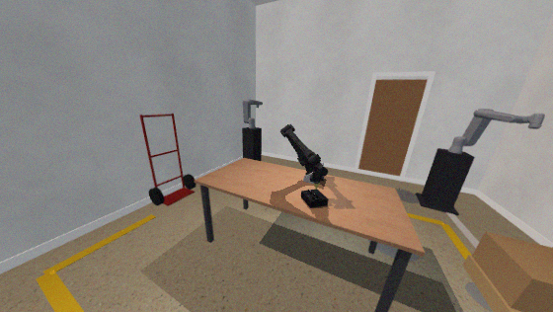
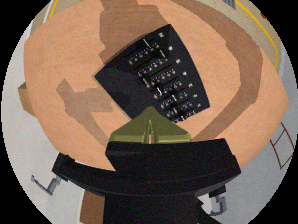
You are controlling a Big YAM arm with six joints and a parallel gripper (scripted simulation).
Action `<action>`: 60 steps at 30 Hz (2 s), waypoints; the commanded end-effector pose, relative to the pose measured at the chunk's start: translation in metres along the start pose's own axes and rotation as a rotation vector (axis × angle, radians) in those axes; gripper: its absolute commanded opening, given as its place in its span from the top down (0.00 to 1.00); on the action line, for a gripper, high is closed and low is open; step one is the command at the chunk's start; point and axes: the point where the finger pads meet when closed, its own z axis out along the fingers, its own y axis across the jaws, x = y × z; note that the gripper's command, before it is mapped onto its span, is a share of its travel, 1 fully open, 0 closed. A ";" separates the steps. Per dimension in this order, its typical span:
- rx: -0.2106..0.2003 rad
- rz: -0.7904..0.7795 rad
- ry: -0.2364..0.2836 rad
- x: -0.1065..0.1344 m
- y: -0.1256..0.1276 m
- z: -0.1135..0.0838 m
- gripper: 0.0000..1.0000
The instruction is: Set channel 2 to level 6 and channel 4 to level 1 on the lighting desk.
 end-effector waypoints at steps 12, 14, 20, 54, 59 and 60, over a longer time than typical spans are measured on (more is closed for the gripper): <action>0.006 0.772 -0.037 -0.017 0.013 -0.009 1.00; 0.009 0.862 -0.045 -0.017 0.013 -0.009 1.00; 0.019 0.987 -0.045 -0.018 0.008 -0.005 1.00; 0.029 0.985 -0.036 -0.010 0.007 0.003 1.00; 0.029 0.999 -0.033 -0.008 0.005 0.008 1.00; 0.031 1.001 -0.030 -0.007 0.004 0.010 1.00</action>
